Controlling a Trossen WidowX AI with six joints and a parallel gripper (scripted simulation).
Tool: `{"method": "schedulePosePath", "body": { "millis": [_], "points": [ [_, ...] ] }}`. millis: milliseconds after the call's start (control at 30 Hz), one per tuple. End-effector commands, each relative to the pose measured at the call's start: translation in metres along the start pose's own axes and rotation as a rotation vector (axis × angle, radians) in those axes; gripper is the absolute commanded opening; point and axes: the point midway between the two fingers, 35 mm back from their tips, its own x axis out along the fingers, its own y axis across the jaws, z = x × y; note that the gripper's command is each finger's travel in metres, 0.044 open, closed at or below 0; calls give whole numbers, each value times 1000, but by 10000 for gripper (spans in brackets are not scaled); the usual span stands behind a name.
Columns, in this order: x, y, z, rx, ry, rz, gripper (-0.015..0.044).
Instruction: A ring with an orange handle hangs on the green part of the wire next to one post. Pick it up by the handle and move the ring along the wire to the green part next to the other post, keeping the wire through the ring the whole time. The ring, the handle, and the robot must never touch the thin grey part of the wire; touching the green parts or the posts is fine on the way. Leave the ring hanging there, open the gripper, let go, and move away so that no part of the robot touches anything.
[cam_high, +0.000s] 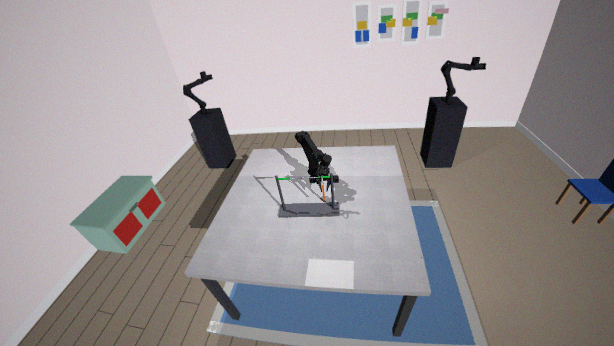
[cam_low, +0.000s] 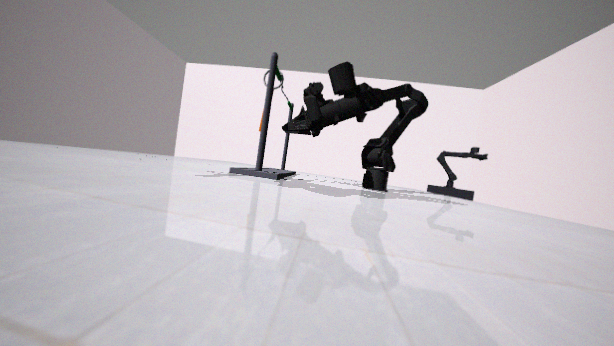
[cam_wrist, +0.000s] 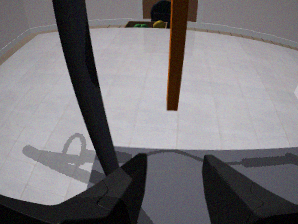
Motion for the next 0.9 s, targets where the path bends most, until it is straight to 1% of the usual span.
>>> {"method": "schedulePosePath", "body": {
  "millis": [0,333,867],
  "points": [
    [-13,1,4,12,-9,1,160],
    [-43,-1,2,14,-10,0,160],
    [-43,-1,2,14,-10,0,160]
  ]
}}
